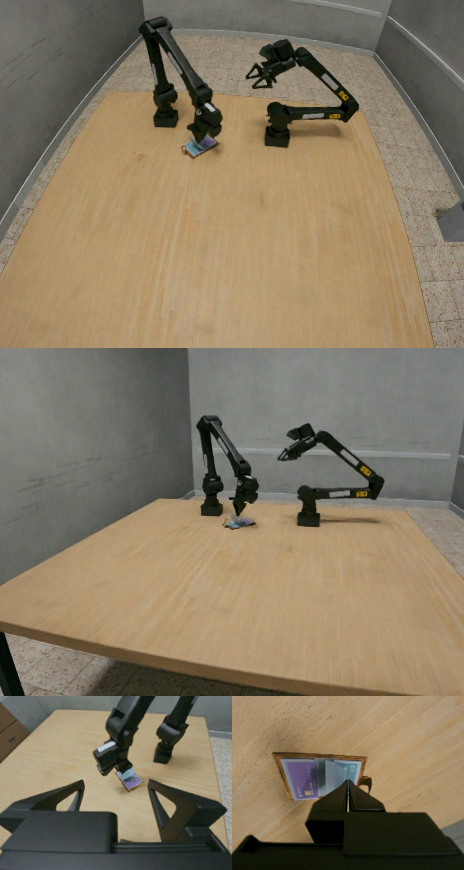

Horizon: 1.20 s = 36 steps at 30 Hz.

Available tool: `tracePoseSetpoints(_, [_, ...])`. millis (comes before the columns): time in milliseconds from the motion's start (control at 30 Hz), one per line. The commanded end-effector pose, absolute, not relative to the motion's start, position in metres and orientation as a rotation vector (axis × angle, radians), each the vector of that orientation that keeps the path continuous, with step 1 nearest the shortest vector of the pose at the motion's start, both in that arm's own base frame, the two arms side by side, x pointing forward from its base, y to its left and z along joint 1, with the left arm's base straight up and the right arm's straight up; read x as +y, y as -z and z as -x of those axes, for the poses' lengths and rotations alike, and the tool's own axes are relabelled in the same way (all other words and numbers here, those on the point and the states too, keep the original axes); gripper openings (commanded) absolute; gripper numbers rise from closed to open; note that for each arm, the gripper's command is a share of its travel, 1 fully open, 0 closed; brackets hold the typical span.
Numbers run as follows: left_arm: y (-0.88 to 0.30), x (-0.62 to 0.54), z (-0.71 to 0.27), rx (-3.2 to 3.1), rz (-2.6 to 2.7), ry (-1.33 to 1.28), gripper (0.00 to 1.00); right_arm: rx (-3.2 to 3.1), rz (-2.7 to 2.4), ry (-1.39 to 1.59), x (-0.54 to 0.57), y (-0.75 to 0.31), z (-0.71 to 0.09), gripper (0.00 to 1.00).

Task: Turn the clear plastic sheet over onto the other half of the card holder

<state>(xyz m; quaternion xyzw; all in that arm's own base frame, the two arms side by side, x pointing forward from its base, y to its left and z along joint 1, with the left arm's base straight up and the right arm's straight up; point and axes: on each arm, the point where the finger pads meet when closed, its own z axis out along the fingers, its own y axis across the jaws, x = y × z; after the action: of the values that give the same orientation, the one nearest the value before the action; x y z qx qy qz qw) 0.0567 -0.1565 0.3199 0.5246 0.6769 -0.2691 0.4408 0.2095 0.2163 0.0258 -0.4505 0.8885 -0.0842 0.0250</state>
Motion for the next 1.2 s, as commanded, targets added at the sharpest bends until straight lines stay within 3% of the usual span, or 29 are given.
tracePoseSetpoints(0, [-0.340,-0.150,-0.055,1.652,-1.279,0.687,1.00,2.772,1.292,0.278,0.230,-0.032,-0.214,0.01])
tracePoseSetpoints(1167, [-0.337,-0.147,-0.056,1.663,-1.284,0.665,1.00,2.763,1.142,0.317,0.259,-0.032,-0.200,0.01])
